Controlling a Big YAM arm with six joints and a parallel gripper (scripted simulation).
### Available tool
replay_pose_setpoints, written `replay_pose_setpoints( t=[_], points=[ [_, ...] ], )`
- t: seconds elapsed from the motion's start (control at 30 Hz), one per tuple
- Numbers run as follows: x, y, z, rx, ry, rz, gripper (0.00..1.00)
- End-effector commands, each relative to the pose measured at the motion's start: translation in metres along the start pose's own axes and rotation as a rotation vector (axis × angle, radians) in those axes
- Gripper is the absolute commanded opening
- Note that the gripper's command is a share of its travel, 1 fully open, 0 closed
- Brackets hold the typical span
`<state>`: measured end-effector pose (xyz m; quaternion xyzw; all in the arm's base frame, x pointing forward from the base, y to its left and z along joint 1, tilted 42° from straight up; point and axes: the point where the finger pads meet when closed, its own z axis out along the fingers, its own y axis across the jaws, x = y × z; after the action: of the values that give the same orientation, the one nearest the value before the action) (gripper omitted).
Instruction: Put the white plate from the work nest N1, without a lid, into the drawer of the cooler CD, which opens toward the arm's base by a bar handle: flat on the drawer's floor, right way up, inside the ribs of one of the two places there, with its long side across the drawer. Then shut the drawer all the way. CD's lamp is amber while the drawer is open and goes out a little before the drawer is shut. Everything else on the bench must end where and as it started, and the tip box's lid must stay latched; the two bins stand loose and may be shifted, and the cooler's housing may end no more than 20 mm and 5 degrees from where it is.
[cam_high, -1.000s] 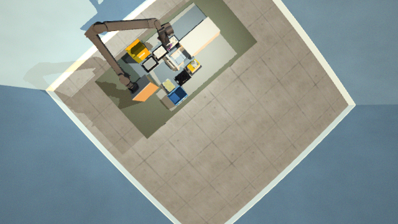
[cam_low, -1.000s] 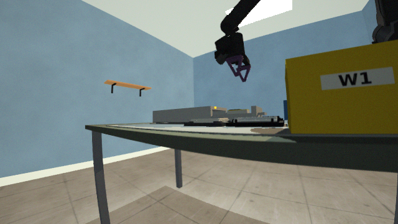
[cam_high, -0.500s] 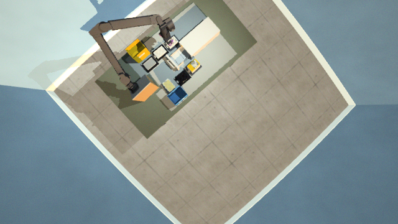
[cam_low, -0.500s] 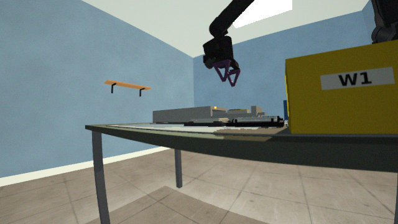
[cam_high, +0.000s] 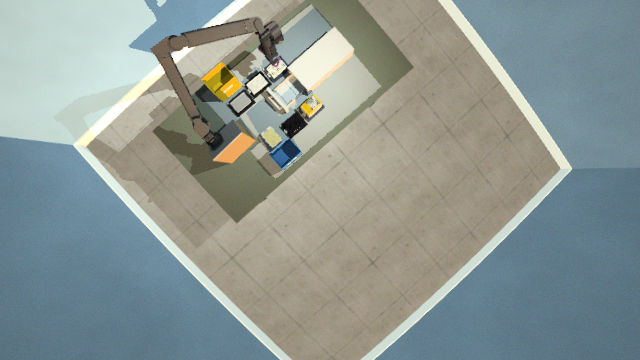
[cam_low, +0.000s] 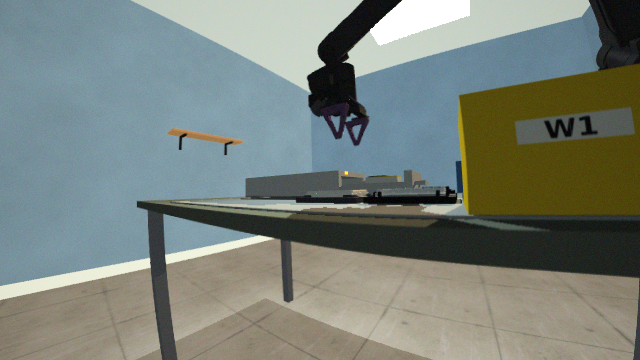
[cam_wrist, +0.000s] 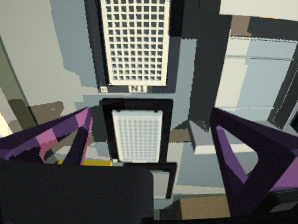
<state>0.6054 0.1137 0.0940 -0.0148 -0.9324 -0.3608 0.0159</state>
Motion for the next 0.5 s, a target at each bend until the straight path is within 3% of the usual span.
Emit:
replay_pose_setpoints(
  t=[0.0, 0.03, 0.13, 0.33, 0.4, 0.47],
  points=[
    [-0.018, 0.016, -0.012, -0.004, -0.029, -0.003, 1.0],
    [-0.025, -0.002, -0.029, -0.005, -0.058, 0.029, 1.0],
    [-0.029, 0.025, -0.007, -0.003, -0.029, -0.003, 1.0],
    [-0.038, 0.034, -0.002, -0.004, -0.029, -0.003, 1.0],
    [-0.043, 0.021, -0.025, -0.005, -0.065, 0.016, 1.0],
    [-0.043, 0.02, -0.029, -0.006, -0.071, 0.018, 1.0]
  ],
)
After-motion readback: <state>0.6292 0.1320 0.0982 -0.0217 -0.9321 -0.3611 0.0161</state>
